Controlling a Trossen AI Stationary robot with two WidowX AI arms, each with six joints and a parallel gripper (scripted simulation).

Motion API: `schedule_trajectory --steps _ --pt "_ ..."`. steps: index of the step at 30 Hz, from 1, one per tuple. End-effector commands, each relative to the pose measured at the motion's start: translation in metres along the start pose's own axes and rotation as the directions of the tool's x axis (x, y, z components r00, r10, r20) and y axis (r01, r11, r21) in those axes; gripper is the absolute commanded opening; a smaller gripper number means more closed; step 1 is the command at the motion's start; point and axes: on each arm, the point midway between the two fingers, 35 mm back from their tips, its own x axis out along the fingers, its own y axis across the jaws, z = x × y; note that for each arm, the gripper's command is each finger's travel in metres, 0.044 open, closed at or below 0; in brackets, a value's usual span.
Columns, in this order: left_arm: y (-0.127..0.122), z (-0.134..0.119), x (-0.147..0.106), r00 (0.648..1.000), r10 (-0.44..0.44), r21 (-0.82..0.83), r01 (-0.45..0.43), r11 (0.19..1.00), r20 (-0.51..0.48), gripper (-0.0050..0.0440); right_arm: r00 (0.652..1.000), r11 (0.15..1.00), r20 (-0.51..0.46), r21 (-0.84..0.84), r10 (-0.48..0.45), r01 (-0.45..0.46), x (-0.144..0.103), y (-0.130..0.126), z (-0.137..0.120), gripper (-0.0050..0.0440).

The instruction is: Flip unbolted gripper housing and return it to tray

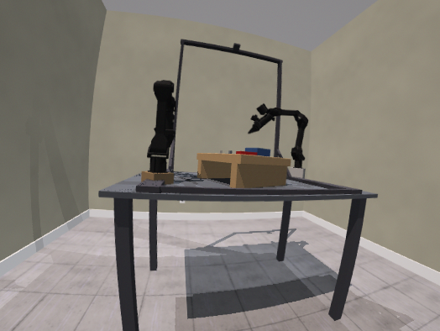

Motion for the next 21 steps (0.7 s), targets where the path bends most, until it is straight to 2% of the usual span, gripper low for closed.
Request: schedule_trajectory --steps 1,5,10,12,13,16,21 --pt "0.021 -0.001 0.0 0.998 0.057 -0.047 -0.058 0.997 -0.012 0.0 0.994 0.959 -0.031 0.262 -0.103 0.107 -0.011 -0.011 -0.036 0.0437" --pt "0.038 -0.008 0.002 0.994 0.102 -0.09 -0.105 0.99 -0.037 0.0 0.983 0.844 -0.074 0.505 -0.166 0.18 -0.016 -0.014 -0.069 0.0437" --pt "0.061 -0.018 0.003 0.984 0.161 -0.146 -0.17 0.975 -0.074 0.0 0.961 0.616 -0.15 0.742 -0.232 0.264 -0.025 -0.01 -0.116 0.0437" --pt "0.061 -0.018 0.003 0.984 0.161 -0.146 -0.17 0.975 -0.074 0.0 0.961 0.616 -0.15 0.742 -0.232 0.264 -0.025 -0.01 -0.116 0.0437" --pt "0.066 -0.02 0.003 0.982 0.172 -0.157 -0.183 0.971 -0.082 0.0 0.95 0.487 -0.184 0.824 -0.254 0.29 -0.027 -0.008 -0.126 0.0437" --pt "0.086 -0.03 0.003 0.968 0.221 -0.204 -0.241 0.949 -0.118 0.0 0.927 0.307 -0.247 0.893 -0.281 0.331 -0.038 0.004 -0.169 0.0437" --pt "0.106 -0.042 0.002 0.95 0.268 -0.25 -0.301 0.92 -0.158 0.0 0.882 -0.035 -0.361 0.929 -0.302 0.368 -0.052 0.023 -0.212 0.0437"
